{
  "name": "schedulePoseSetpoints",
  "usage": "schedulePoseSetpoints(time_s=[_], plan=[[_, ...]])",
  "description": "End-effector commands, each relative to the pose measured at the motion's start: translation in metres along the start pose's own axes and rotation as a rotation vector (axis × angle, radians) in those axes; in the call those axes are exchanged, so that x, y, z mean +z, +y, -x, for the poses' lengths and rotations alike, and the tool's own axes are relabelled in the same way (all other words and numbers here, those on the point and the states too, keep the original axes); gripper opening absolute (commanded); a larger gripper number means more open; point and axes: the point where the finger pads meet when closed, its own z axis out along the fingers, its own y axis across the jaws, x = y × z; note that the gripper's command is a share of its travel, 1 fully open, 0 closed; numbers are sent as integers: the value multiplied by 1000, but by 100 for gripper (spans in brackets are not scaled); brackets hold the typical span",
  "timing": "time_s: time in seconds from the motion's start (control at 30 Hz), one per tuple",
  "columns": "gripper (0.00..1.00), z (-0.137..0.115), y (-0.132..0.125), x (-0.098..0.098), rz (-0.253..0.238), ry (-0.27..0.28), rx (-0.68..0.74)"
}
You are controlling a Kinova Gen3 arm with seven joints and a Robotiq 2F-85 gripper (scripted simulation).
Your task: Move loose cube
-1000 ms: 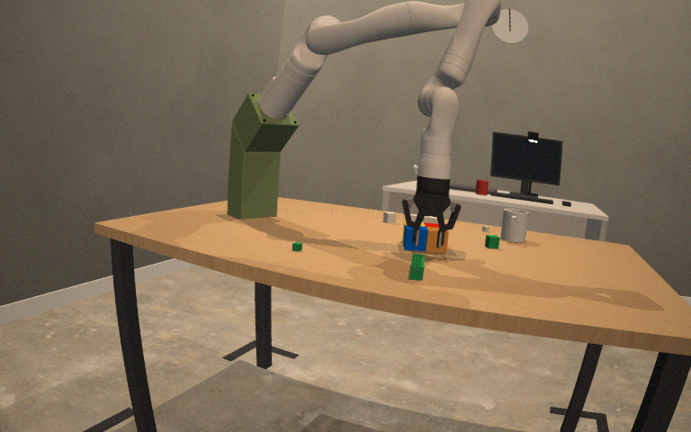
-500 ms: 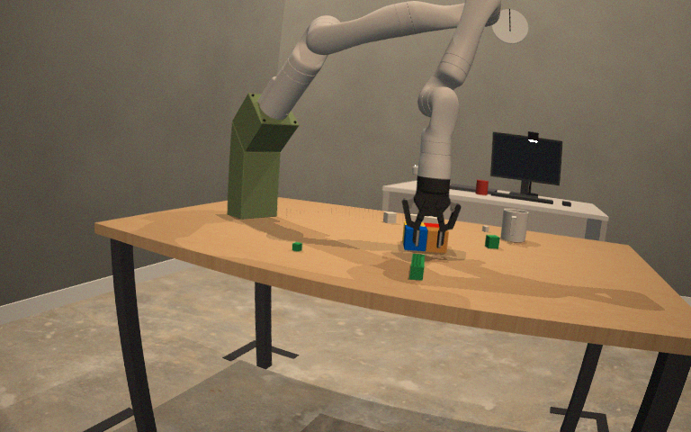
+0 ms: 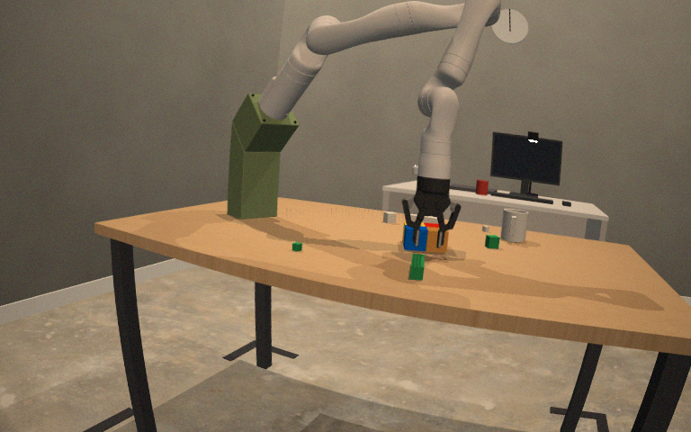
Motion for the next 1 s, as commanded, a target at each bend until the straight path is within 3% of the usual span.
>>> schedulePoseSetpoints(time_s=[0.0,0.97], plan=[[54,0,0,0,1,0,0],[54,-5,0,0,1,0,0]])
